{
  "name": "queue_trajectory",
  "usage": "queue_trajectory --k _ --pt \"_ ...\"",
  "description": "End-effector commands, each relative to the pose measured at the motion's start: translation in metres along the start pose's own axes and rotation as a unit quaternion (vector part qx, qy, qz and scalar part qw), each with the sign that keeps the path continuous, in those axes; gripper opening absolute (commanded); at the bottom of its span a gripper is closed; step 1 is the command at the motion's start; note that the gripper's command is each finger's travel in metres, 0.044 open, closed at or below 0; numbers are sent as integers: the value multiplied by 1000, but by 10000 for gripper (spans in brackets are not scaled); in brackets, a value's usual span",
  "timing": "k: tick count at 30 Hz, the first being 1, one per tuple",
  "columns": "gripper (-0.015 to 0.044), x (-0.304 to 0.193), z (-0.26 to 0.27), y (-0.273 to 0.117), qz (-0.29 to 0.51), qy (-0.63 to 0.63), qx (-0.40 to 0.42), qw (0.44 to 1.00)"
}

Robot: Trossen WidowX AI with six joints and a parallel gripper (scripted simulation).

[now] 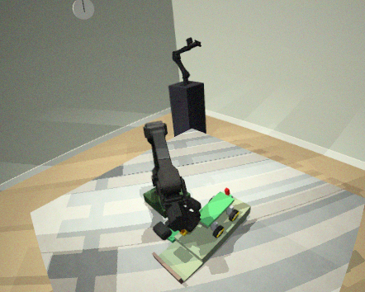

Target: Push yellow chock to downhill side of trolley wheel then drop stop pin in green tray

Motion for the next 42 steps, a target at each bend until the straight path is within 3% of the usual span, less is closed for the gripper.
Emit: queue_trajectory --k 1,23,30,42 --pt "0 -1 4 0 -1 1 3 1000" --pt "0 -1 13 0 0 0 0 1000" --pt "184 -1 13 0 0 0 0 1000" --pt "190 -3 12 -32 -1 1 3 1000"
Point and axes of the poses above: the point midway between the two fingers, 35 mm back from their tips, its own y axis out along the fingers, its own z axis across the jaws, x = y × z, the point moved 8 cm from there along -y, back along the fingers, and after that the axes turned 8 degrees about y, right-handed, at the moved point
